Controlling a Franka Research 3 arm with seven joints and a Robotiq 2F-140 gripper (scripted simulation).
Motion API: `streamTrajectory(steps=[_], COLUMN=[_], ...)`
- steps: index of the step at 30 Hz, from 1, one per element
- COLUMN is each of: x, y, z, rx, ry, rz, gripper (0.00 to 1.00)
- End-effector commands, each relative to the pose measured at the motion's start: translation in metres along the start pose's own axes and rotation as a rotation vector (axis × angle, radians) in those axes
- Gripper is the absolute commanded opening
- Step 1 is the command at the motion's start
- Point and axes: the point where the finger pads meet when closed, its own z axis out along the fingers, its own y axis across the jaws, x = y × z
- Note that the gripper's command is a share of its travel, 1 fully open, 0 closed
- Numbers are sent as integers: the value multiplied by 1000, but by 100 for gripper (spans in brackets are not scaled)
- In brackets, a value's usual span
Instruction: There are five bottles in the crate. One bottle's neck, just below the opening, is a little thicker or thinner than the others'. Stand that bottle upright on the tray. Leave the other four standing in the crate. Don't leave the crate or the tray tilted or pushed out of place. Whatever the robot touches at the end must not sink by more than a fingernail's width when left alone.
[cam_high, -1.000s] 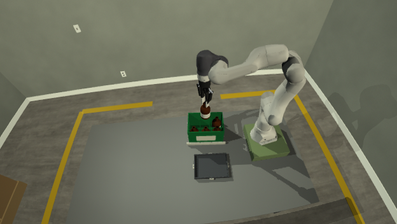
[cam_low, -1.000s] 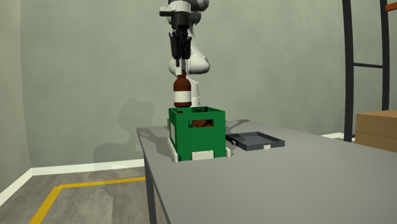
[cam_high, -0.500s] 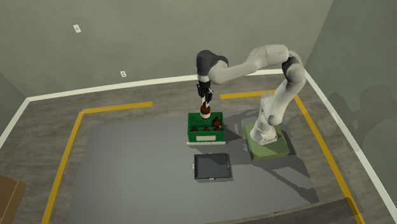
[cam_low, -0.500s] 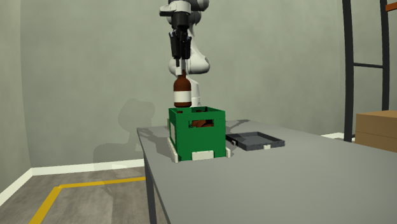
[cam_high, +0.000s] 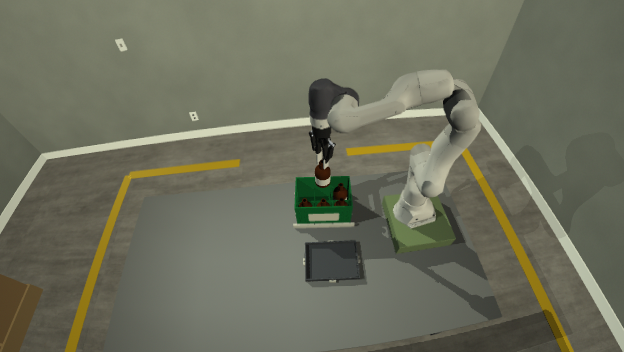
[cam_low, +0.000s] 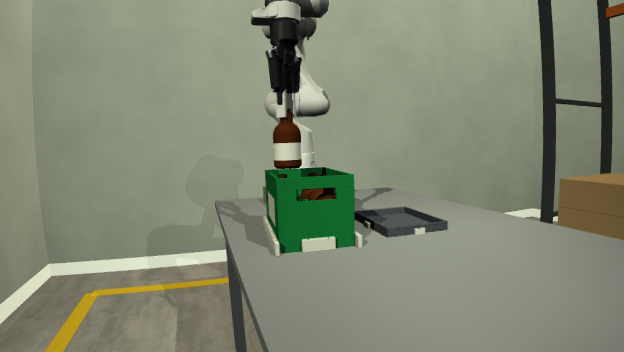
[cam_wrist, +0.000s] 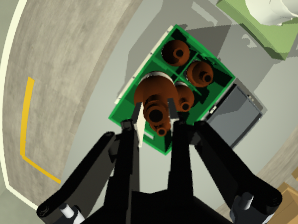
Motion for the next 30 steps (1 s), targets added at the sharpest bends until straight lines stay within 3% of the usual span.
streamTrajectory(steps=[1, 30], x=[-2, -12], y=[1, 14], z=[-2, -2], rx=[3, 3], ry=[-2, -2], rz=[3, 3], gripper=[10, 10])
